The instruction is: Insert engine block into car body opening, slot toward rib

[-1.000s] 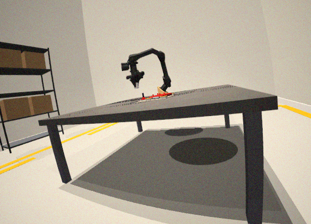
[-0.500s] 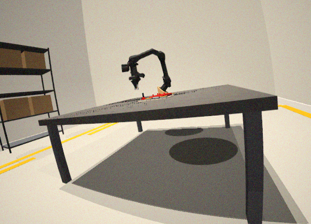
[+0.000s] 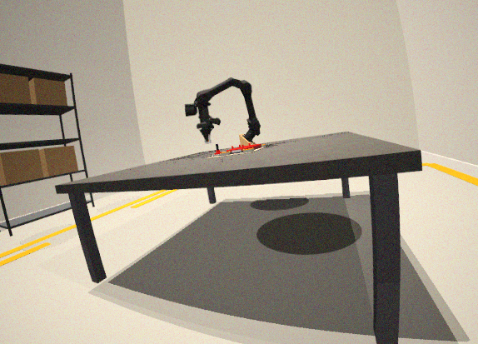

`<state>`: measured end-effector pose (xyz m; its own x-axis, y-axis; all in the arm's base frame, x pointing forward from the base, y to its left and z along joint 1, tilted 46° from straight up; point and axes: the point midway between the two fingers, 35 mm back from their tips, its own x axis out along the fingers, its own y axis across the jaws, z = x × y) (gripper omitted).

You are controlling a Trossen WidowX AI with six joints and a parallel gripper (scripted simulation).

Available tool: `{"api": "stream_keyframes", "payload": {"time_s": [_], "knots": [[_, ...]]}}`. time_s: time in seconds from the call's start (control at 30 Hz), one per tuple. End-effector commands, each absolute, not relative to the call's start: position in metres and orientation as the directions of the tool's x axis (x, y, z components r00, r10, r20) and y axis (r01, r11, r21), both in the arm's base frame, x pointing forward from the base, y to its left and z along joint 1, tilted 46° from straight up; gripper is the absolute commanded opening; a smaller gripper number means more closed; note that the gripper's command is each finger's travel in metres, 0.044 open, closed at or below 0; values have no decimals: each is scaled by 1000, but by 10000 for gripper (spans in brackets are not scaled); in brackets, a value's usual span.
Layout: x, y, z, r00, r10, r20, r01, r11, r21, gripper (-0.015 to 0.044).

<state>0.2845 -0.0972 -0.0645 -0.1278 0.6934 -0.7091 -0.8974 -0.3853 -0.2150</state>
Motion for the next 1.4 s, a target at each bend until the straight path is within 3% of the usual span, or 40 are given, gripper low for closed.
{"api": "stream_keyframes", "payload": {"time_s": [0.0, 1.37], "knots": [[282, -91, -70, -127, 698, -705, -901, -378, -212, 0], [273, -42, -118, -127, 700, -702, -901, -377, -214, 0]]}}
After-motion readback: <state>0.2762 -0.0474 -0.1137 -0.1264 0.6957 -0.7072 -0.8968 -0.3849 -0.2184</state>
